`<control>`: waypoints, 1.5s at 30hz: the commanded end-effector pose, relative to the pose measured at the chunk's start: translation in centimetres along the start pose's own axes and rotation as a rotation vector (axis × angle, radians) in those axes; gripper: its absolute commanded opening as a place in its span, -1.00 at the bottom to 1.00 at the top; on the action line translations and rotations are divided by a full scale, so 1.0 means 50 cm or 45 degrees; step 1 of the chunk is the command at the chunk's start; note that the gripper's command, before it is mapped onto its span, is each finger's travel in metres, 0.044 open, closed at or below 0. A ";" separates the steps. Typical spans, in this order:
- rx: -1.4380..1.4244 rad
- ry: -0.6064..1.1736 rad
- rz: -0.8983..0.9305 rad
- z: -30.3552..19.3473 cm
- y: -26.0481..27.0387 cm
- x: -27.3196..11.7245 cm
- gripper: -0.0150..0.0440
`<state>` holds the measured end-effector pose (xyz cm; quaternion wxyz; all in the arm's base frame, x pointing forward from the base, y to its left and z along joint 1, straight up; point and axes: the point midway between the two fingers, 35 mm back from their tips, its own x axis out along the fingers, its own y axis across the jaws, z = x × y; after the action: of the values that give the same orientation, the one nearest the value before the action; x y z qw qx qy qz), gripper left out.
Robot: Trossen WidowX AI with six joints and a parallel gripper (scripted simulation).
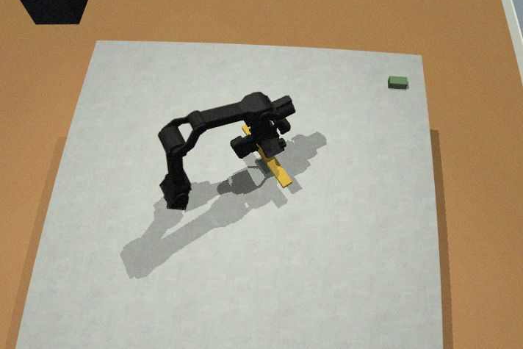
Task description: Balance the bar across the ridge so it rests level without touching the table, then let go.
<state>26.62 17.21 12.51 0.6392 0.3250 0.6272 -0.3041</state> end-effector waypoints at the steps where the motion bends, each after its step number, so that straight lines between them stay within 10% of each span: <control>1: 0.001 -0.001 -0.001 0.000 0.000 0.002 -0.49; 45: 0.001 -0.001 -0.001 0.001 0.000 0.009 -0.49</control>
<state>26.64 17.20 12.14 0.6391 0.3252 0.6271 -0.3042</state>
